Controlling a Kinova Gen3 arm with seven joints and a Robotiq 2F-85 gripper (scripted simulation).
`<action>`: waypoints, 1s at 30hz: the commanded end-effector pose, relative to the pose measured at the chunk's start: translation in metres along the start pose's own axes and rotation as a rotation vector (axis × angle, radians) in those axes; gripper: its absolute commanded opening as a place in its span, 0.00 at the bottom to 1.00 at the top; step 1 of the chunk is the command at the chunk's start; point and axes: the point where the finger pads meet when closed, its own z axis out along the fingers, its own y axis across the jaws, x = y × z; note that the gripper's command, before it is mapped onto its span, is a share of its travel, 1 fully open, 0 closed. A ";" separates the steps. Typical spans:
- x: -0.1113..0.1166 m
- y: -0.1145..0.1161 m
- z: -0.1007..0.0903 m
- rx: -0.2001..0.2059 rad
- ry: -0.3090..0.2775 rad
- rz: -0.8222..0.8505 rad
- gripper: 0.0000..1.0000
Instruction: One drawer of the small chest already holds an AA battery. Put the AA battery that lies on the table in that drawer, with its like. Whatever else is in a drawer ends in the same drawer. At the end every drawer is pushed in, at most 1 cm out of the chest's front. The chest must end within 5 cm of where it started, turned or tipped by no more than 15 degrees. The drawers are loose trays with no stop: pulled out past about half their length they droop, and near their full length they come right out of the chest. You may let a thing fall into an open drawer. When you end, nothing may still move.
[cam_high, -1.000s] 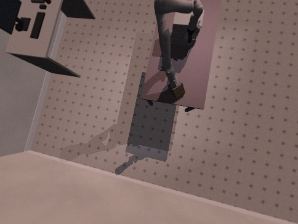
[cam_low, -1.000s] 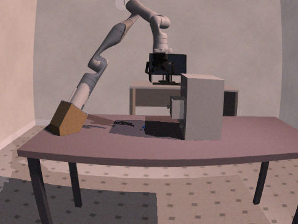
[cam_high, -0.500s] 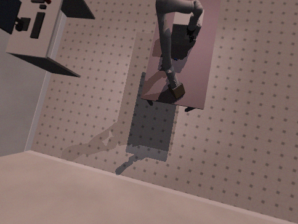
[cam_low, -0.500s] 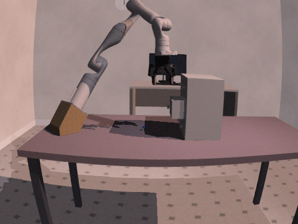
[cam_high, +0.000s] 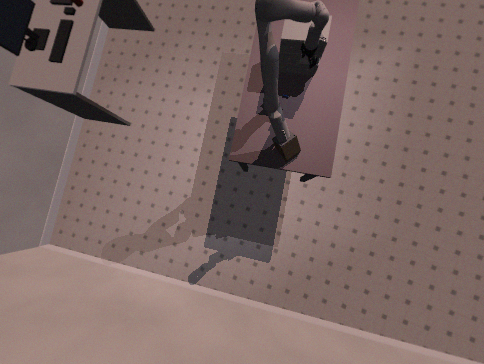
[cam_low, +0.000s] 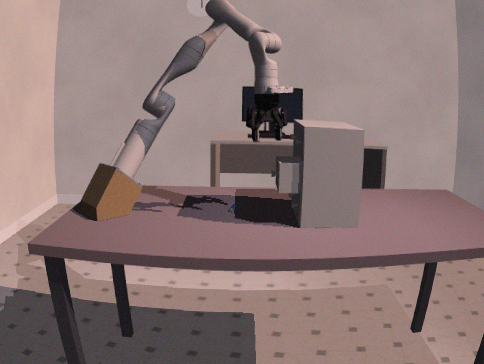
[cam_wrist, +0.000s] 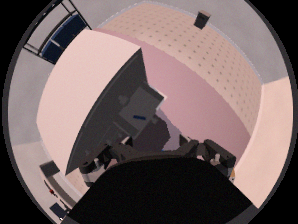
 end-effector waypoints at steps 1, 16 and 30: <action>0.001 -0.001 0.002 0.003 -0.001 -0.031 1.00; 0.005 -0.006 0.008 0.007 0.001 -0.197 1.00; 0.007 -0.008 0.012 0.010 0.002 -0.282 1.00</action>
